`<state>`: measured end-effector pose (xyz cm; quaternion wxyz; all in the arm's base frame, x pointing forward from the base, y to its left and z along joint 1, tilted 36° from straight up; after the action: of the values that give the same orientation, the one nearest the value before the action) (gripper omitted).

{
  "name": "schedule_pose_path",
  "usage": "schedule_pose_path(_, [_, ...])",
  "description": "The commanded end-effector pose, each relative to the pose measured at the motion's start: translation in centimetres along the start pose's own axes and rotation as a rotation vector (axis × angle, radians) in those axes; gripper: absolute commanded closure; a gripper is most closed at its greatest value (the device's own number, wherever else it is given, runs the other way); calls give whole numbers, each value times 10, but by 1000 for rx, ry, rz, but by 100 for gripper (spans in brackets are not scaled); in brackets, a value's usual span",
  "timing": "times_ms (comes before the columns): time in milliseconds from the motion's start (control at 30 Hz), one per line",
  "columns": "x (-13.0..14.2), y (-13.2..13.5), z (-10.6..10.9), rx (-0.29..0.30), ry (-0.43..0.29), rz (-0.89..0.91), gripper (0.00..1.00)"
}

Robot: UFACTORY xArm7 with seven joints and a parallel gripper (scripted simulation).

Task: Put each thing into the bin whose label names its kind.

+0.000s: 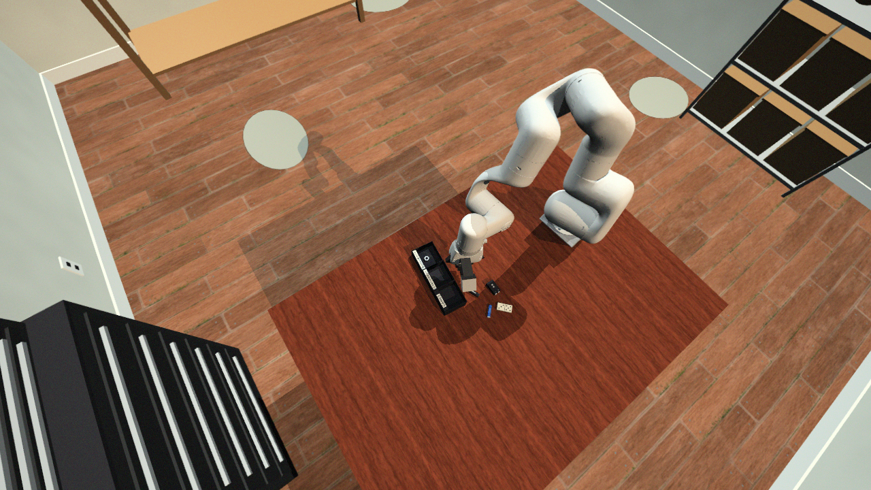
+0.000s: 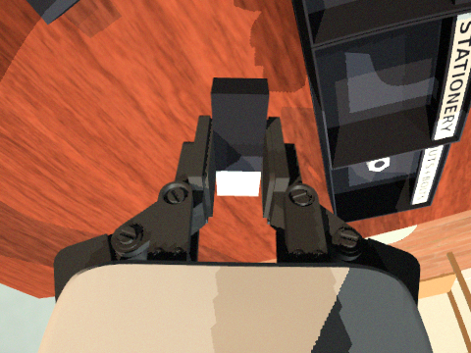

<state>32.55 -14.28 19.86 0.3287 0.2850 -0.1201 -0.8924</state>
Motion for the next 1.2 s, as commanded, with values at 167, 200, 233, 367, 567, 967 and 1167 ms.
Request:
schedule_pose_path(167, [0, 1, 2, 0, 0, 0, 100])
schedule_pose_path(200, [0, 1, 2, 0, 0, 0, 100])
schedule_pose_path(233, [0, 1, 2, 0, 0, 0, 100])
schedule_pose_path(367, [0, 1, 6, 0, 0, 0, 100])
schedule_pose_path(567, [0, 1, 8, 0, 0, 0, 100])
schedule_pose_path(967, [-26, 61, 8, 0, 0, 355, 100])
schedule_pose_path(1167, [-33, 78, 8, 0, 0, 355, 100])
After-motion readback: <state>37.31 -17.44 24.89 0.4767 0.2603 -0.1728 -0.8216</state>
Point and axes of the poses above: the point where the finger pads meet when closed, its own z axis back along the fingers, its own y axis across the jaws, x = y × z, the point moved 2 cm from there along z, back along the fingers, and after that the axes turned 13 degrees about -z, right-handed, at the moved point
